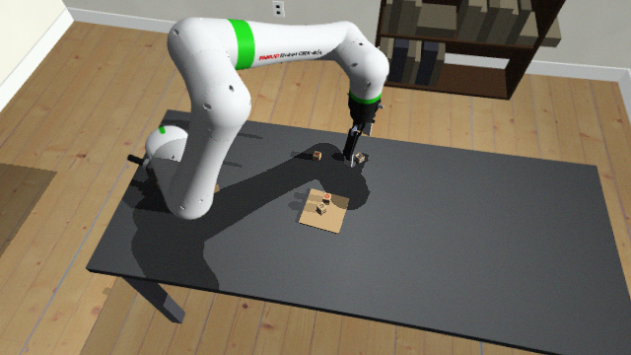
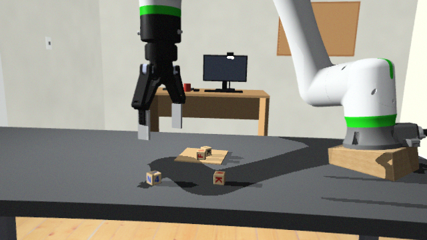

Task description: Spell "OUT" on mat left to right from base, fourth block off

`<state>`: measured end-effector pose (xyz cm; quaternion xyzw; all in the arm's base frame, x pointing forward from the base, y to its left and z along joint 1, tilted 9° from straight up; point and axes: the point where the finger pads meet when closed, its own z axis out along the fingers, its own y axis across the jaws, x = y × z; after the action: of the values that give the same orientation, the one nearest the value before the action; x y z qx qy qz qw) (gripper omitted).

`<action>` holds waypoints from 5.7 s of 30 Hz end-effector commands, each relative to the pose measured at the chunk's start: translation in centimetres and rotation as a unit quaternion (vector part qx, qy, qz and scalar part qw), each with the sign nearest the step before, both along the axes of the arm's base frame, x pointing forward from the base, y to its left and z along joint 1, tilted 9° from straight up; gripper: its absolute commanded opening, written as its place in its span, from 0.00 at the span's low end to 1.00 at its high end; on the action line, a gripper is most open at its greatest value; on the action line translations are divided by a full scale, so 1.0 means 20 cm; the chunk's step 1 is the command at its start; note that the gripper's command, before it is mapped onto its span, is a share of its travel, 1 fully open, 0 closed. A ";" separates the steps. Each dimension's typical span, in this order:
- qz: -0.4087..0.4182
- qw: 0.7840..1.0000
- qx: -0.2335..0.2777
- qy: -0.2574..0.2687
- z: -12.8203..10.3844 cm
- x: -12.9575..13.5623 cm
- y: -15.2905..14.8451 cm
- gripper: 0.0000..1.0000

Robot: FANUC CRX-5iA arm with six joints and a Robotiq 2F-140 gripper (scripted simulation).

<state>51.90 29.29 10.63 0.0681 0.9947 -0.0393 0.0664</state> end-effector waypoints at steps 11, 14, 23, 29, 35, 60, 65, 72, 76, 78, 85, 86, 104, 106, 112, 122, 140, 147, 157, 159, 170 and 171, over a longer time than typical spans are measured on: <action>-0.183 0.983 0.020 -0.019 -0.03 0.02 0.17 1.00; -0.202 0.979 0.023 -0.021 -0.04 0.02 0.19 1.00; -0.205 0.978 0.023 -0.021 -0.04 0.02 0.19 0.37; -0.205 0.978 0.023 -0.021 -0.04 0.02 0.19 0.37; -0.205 0.978 0.023 -0.021 -0.04 0.02 0.19 0.37; -0.205 0.978 0.023 -0.021 -0.04 0.02 0.19 0.37; -0.205 0.978 0.023 -0.021 -0.05 0.02 0.19 0.37; -0.205 0.978 0.023 -0.021 -0.08 0.03 0.19 0.37; -0.205 0.978 0.023 -0.021 -0.10 0.03 0.19 0.37; -0.205 0.978 0.023 -0.021 -0.11 0.03 0.19 0.37; -0.205 0.978 0.023 -0.021 -0.15 0.04 0.18 0.37; -0.205 0.978 0.023 -0.021 -0.16 0.04 0.18 0.37; -0.205 0.978 0.023 -0.021 -0.27 0.05 0.17 0.37; -0.205 0.978 0.023 -0.021 -0.28 0.05 0.17 0.37; -0.205 0.978 0.023 -0.021 -0.29 0.06 0.17 0.37; -0.205 0.978 0.023 -0.021 -0.30 0.06 0.17 0.37; -0.205 0.978 0.023 -0.021 -0.36 0.06 0.16 0.37; -0.205 0.978 0.023 -0.021 -0.42 0.07 0.16 0.37; -0.205 0.978 0.023 -0.021 -0.46 0.08 0.15 0.37; -0.205 0.978 0.023 -0.021 -0.46 0.08 0.15 0.37; -0.205 0.978 0.023 -0.021 -0.46 0.08 0.15 0.37; -0.205 0.978 0.023 -0.021 -0.46 0.08 0.15 0.25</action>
<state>53.44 32.37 1.48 0.2727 0.9587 -0.0278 0.0759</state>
